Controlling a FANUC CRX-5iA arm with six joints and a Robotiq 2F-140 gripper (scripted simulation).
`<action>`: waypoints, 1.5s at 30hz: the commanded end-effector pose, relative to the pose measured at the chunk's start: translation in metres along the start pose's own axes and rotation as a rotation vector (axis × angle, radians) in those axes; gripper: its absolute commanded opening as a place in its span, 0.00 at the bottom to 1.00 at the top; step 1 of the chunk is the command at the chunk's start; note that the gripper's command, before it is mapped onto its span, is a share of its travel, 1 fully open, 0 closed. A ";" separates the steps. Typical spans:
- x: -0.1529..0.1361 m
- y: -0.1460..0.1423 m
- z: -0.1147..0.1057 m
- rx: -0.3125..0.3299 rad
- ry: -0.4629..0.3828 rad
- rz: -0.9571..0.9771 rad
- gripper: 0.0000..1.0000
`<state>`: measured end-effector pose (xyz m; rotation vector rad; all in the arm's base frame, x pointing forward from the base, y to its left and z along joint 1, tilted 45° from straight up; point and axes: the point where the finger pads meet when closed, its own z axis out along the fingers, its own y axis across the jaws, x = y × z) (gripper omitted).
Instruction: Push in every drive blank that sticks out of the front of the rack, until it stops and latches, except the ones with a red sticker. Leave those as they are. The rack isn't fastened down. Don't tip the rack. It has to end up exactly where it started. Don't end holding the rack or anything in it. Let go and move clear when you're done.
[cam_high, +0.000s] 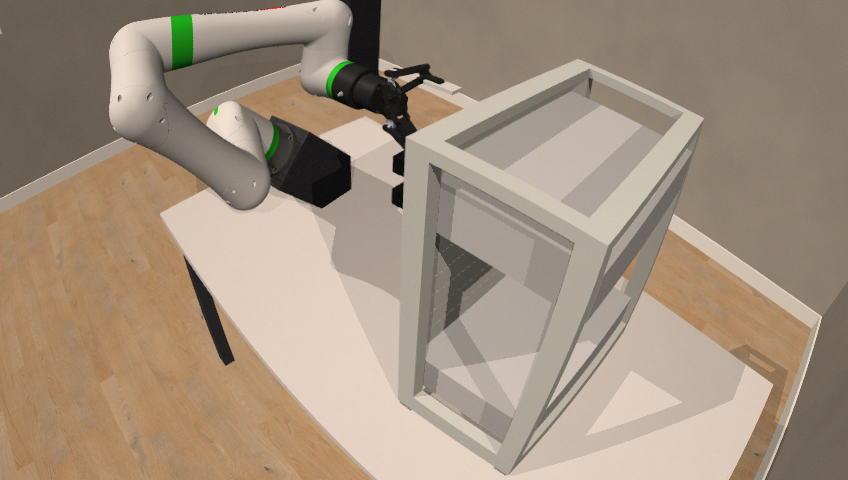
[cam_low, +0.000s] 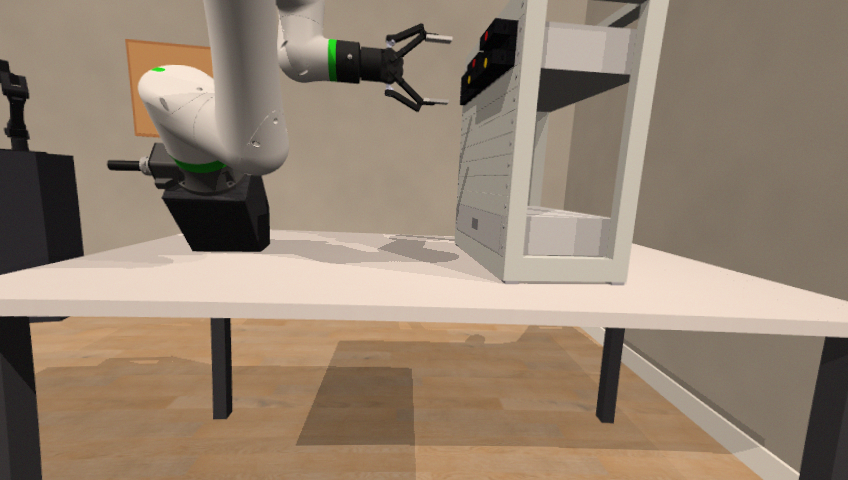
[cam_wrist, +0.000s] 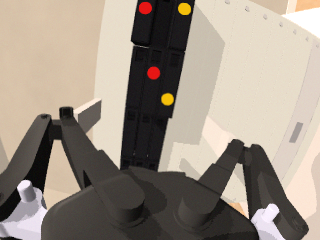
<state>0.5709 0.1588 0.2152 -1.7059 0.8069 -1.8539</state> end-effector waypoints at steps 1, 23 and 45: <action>0.000 0.000 0.000 0.000 0.000 0.000 1.00; 0.012 -0.002 0.001 0.000 0.000 0.000 1.00; 0.114 -0.015 0.005 0.000 0.000 0.000 1.00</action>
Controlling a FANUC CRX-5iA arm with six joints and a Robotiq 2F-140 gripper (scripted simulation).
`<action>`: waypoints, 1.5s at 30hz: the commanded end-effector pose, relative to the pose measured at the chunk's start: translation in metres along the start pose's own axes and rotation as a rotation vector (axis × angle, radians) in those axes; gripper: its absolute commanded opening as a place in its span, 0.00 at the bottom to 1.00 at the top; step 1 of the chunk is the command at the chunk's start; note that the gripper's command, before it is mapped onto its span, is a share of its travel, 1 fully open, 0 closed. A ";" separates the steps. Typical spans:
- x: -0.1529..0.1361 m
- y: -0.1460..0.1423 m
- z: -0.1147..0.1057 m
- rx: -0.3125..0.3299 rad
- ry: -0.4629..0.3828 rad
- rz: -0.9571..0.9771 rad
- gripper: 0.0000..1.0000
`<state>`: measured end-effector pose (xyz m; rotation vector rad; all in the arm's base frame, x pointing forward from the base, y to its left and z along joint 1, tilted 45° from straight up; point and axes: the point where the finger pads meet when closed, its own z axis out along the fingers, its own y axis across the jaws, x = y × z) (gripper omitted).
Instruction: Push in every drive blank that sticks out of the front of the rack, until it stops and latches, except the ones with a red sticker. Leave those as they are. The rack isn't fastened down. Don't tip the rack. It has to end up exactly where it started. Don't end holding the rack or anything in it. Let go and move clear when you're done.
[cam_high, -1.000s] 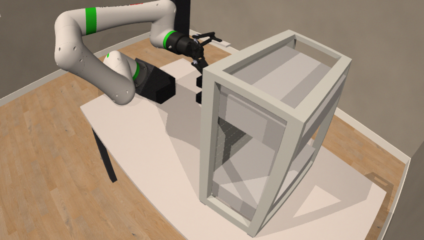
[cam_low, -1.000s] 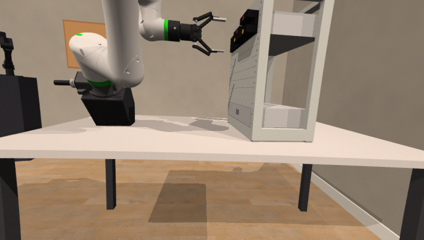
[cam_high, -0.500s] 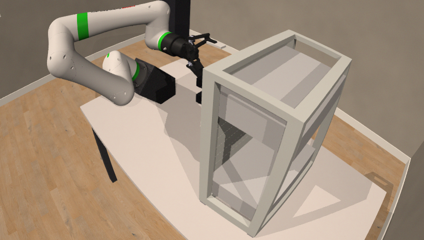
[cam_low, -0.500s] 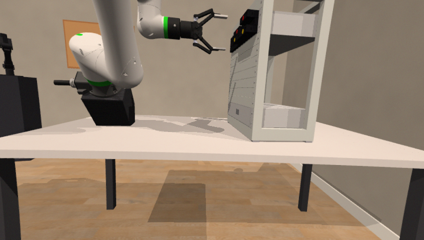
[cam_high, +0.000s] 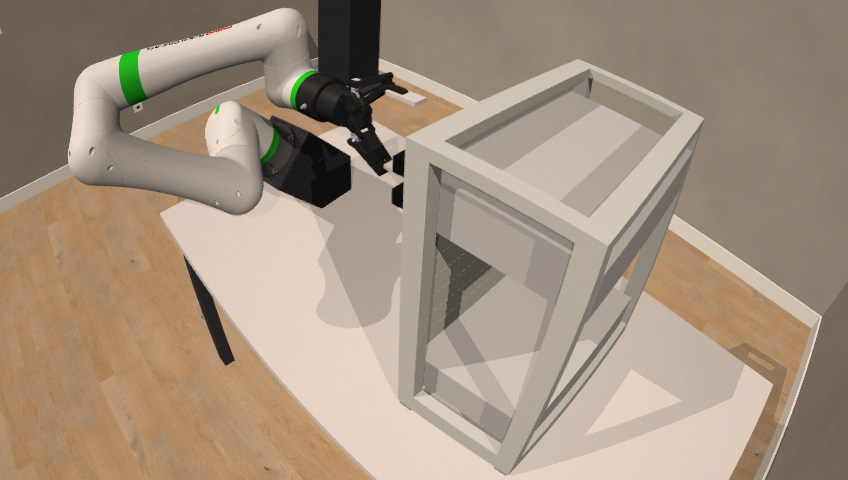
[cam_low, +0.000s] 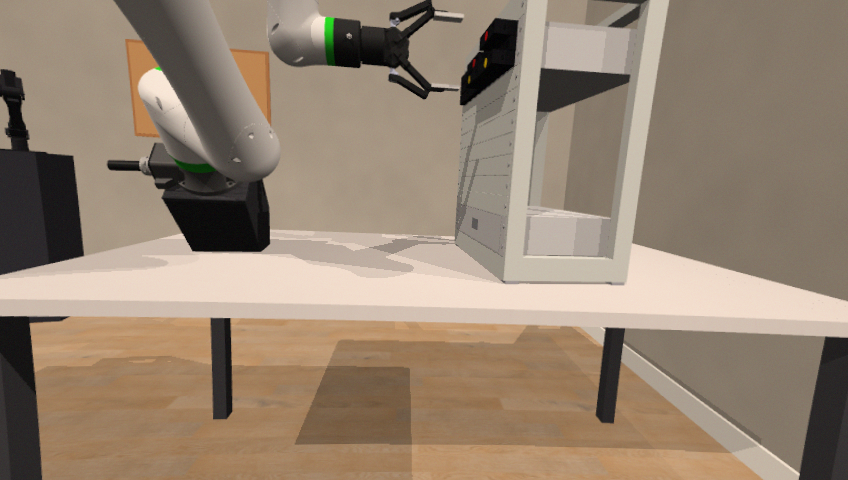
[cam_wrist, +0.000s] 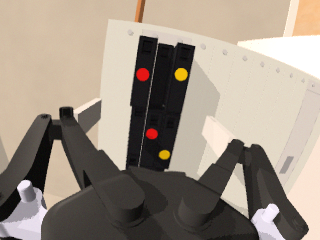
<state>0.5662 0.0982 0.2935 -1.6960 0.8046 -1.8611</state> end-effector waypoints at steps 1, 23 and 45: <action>0.020 -0.003 0.001 -0.005 -0.007 -0.001 1.00; 0.038 -0.005 0.002 -0.005 -0.007 -0.001 1.00; 0.038 -0.005 0.002 -0.005 -0.007 -0.001 1.00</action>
